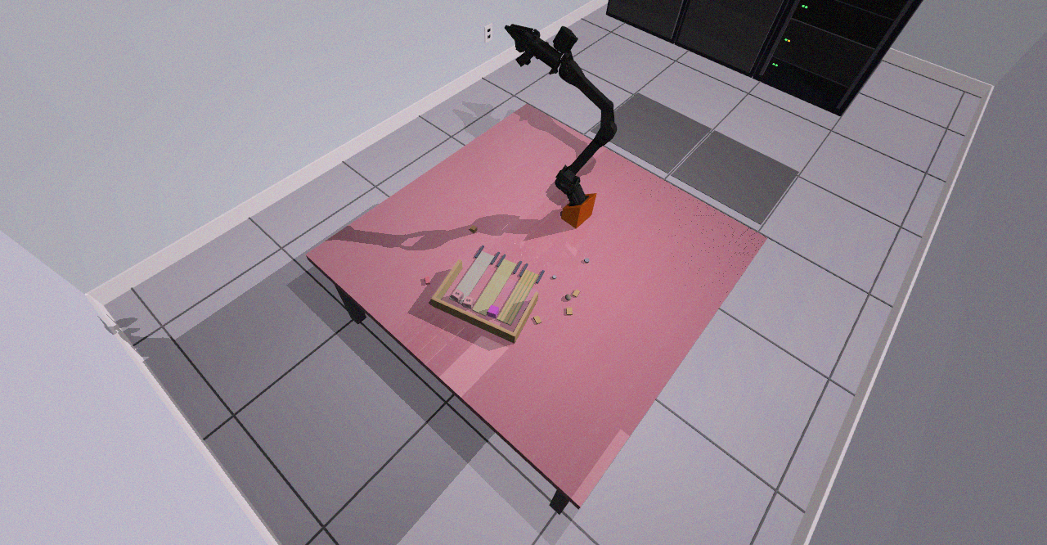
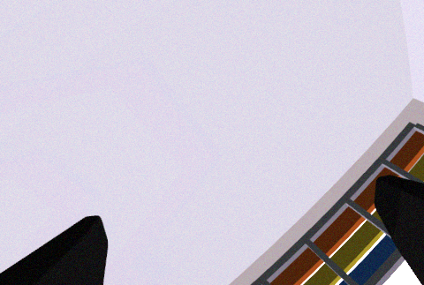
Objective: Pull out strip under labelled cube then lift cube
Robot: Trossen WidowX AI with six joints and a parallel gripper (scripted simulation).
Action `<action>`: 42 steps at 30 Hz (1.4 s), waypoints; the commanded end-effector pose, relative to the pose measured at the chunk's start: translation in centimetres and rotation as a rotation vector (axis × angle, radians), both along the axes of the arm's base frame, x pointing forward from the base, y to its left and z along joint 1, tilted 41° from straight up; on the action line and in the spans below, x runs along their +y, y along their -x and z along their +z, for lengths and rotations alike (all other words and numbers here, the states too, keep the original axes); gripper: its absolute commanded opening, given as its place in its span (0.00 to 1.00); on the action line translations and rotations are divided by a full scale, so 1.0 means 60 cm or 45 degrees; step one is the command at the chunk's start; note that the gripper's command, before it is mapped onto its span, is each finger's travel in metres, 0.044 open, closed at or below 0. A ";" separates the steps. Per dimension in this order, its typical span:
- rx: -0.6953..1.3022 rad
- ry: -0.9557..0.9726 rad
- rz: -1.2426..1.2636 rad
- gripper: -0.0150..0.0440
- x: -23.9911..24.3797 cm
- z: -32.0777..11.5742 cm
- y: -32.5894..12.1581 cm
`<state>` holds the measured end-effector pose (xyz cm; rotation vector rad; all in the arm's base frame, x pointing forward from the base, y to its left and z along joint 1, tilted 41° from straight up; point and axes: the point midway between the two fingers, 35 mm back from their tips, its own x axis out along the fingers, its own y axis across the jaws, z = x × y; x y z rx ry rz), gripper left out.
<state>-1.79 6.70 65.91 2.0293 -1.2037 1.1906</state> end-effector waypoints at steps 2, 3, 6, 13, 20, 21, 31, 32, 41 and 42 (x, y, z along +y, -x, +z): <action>0.002 -0.028 0.074 0.93 -0.008 -0.001 -0.006; -0.005 -0.072 0.166 0.93 -0.023 -0.003 -0.013; -0.109 -0.272 0.424 0.93 -0.111 -0.015 -0.036; -0.314 -0.692 0.886 0.93 -0.260 -0.070 -0.129; -0.516 -1.168 1.281 0.93 -0.352 -0.169 -0.274; -0.551 -1.242 1.324 0.93 -0.360 -0.188 -0.297; -0.902 -1.951 1.555 0.93 -0.353 -0.404 -0.507; -0.938 -2.017 1.559 0.93 -0.345 -0.429 -0.524; -1.246 -2.506 1.465 0.93 -0.226 -0.652 -0.619; -1.280 -2.548 1.444 0.93 -0.210 -0.678 -0.622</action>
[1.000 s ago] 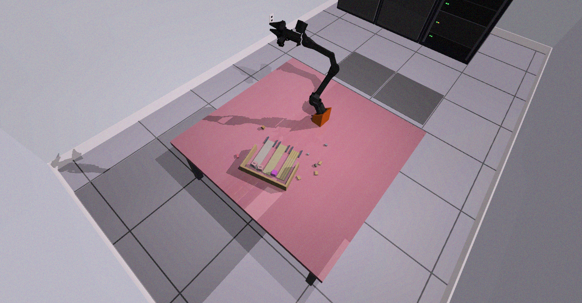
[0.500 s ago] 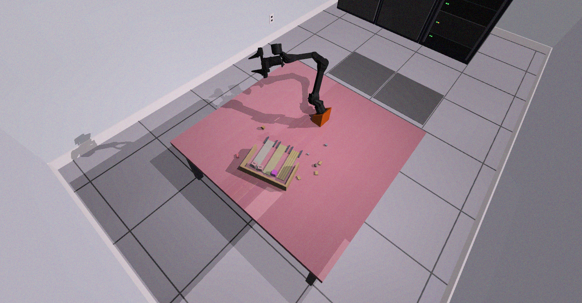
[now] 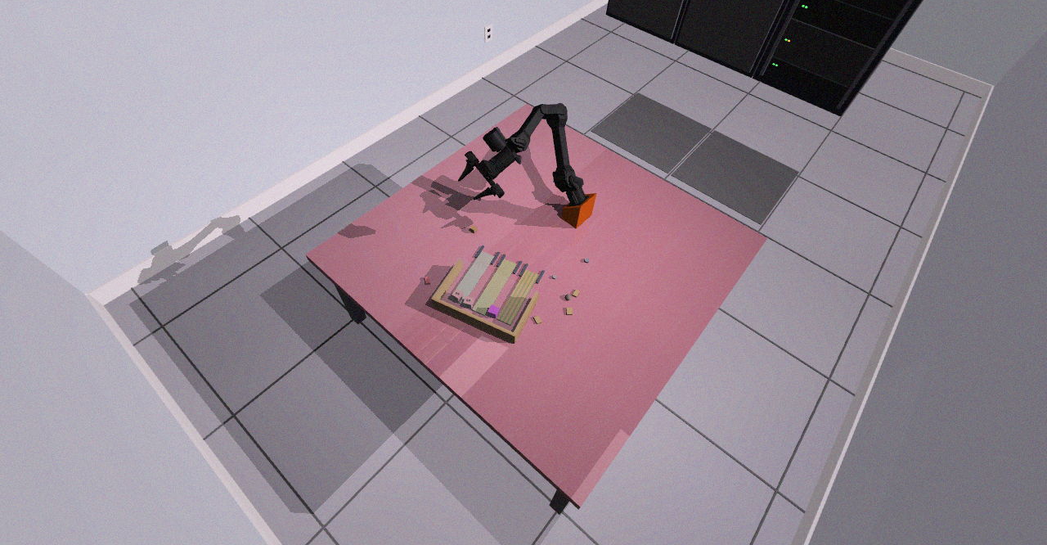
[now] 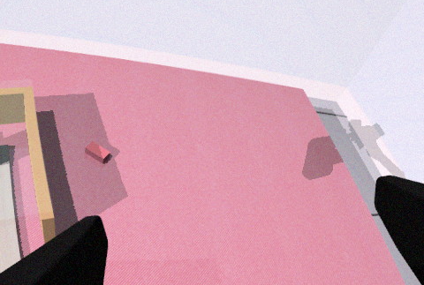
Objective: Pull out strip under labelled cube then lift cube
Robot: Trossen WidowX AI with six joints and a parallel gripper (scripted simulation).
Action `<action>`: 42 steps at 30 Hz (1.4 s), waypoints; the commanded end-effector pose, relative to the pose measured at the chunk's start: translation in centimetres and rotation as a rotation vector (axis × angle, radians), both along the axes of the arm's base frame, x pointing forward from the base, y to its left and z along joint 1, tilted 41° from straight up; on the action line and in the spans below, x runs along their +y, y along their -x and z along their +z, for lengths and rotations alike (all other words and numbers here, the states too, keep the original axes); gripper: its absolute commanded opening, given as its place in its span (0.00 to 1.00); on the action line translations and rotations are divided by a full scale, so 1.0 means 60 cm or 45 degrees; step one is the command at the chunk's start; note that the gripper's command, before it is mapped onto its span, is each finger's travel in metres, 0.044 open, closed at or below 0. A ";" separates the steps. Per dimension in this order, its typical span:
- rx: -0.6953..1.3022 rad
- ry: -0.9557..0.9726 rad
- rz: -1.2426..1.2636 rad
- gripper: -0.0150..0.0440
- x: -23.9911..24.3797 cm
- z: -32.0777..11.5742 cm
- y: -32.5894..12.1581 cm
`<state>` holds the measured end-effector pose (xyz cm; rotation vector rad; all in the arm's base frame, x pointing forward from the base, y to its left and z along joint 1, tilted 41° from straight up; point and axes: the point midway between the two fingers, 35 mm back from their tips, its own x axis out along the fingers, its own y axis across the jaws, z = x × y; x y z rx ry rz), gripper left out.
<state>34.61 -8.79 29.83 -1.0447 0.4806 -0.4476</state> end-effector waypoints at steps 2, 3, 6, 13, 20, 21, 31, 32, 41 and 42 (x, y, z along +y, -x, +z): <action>0.031 -0.248 0.003 0.93 0.081 -0.127 -0.017; 0.038 -0.290 -0.001 0.93 0.097 -0.151 -0.016; 0.053 -0.399 -0.018 0.93 0.143 -0.221 -0.003; 0.054 -0.539 -0.057 0.93 0.210 -0.332 0.048; 0.054 -0.539 -0.057 0.93 0.210 -0.332 0.048; 0.054 -0.539 -0.057 0.93 0.210 -0.332 0.048; 0.054 -0.539 -0.057 0.93 0.210 -0.332 0.048; 0.056 -0.539 -0.060 0.89 0.209 -0.332 0.047; 0.266 -0.507 -0.307 0.49 0.143 -0.329 -0.036; 0.305 -0.497 -0.337 0.44 0.133 -0.329 -0.044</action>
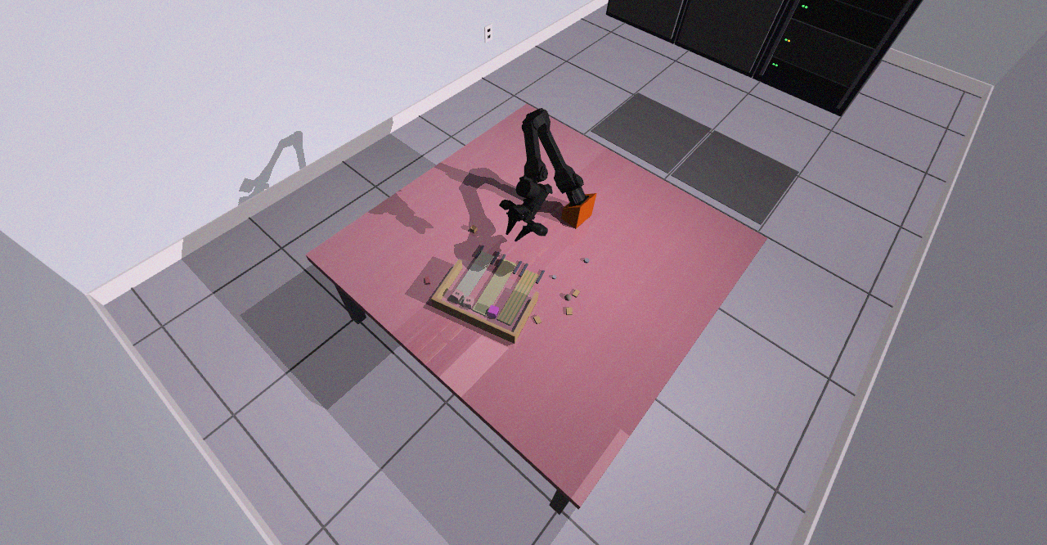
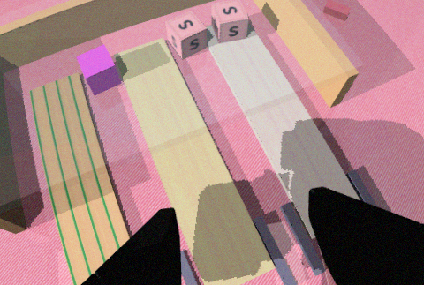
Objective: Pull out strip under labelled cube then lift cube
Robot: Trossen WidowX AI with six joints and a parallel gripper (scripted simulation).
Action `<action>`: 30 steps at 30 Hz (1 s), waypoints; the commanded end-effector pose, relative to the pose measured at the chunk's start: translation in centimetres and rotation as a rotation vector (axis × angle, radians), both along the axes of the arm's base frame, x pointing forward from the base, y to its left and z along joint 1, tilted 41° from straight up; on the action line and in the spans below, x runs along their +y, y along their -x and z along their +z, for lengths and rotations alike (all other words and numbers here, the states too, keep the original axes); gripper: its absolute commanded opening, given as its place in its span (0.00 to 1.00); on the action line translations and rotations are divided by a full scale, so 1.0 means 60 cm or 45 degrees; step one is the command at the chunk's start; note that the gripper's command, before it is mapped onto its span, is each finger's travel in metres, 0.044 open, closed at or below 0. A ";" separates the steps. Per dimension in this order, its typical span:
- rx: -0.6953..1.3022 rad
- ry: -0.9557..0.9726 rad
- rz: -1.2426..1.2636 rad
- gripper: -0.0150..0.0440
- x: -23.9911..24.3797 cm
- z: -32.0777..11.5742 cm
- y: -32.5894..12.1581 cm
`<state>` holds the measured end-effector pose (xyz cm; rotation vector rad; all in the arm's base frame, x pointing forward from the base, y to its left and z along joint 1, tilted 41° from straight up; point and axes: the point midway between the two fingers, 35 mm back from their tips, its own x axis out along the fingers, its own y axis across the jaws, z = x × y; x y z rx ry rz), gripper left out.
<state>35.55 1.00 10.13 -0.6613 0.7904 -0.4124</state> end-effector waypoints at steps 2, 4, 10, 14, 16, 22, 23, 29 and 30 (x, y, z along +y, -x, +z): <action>0.199 0.015 -0.118 0.35 -0.052 -0.002 -0.043; 0.294 0.023 -0.163 0.26 -0.076 -0.002 -0.056; 0.589 0.018 -0.291 0.25 -0.155 -0.004 -0.077; 0.807 -0.004 -0.355 0.25 -0.207 -0.006 -0.077; 0.905 -0.022 -0.383 0.25 -0.231 -0.006 -0.073; 0.939 -0.030 -0.393 0.25 -0.238 -0.007 -0.075; 0.939 -0.030 -0.393 0.25 -0.238 -0.007 -0.075; 0.939 -0.030 -0.393 0.25 -0.244 -0.014 -0.075; 0.939 -0.030 -0.393 0.25 -0.246 -0.016 -0.076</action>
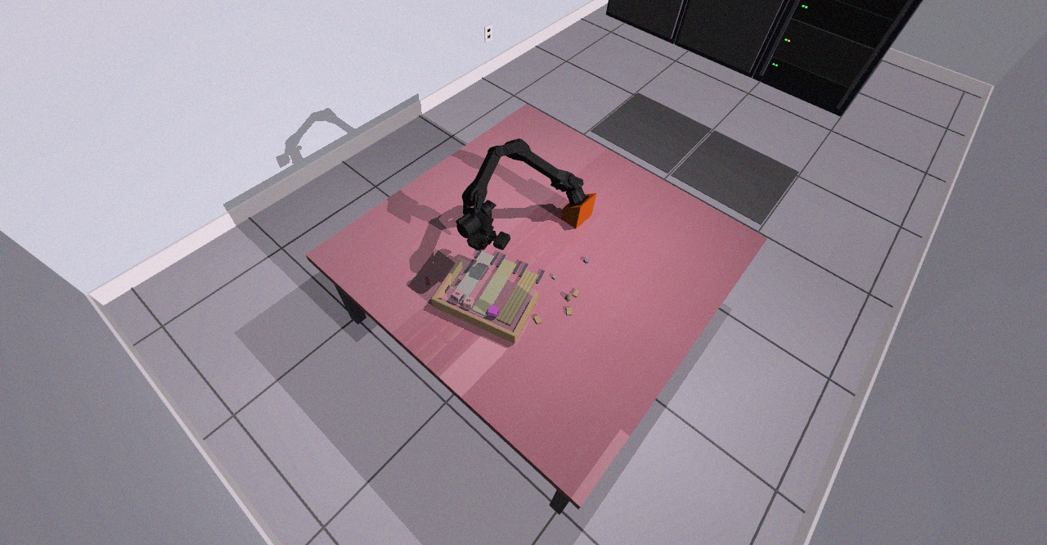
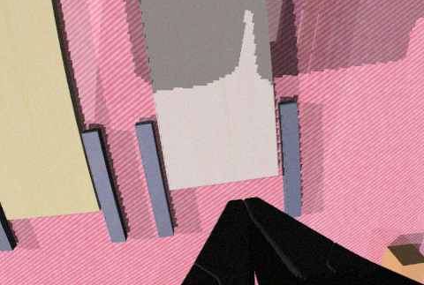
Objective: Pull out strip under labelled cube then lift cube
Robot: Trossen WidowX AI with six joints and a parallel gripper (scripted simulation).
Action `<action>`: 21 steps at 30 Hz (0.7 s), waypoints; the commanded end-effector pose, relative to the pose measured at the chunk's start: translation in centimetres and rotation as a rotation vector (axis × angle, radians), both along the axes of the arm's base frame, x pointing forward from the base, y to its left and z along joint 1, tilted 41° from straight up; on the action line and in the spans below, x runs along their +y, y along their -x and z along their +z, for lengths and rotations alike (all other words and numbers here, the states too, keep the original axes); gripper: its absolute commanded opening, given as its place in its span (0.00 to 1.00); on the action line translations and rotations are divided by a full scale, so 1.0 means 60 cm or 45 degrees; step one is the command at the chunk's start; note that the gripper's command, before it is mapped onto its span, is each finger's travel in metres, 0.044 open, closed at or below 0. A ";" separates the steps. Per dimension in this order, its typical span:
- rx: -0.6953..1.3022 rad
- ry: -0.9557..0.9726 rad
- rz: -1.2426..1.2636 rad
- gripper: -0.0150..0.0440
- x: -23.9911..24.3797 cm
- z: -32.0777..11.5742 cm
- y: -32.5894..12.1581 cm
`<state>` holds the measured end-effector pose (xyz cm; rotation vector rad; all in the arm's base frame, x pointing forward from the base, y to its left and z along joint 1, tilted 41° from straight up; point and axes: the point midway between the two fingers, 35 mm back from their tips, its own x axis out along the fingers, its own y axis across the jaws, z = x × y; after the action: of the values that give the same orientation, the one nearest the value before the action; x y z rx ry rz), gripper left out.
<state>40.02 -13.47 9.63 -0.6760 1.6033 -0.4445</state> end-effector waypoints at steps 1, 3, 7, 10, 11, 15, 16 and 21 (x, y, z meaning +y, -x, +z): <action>0.006 -0.007 0.000 0.25 -0.007 -0.009 -0.001; 0.006 -0.007 0.000 0.25 -0.010 -0.014 -0.001; 0.006 -0.006 0.000 0.25 -0.017 -0.022 -0.001; 0.006 -0.006 0.000 0.25 -0.023 -0.028 -0.001; 0.006 -0.006 0.000 0.25 -0.024 -0.030 -0.001; 0.006 -0.006 0.000 0.25 -0.032 -0.039 -0.001; 0.006 -0.006 0.000 0.25 -0.033 -0.041 -0.001; 0.006 -0.005 0.000 0.25 -0.042 -0.051 -0.001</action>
<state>40.06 -15.78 7.09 -0.6740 1.6072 -0.4471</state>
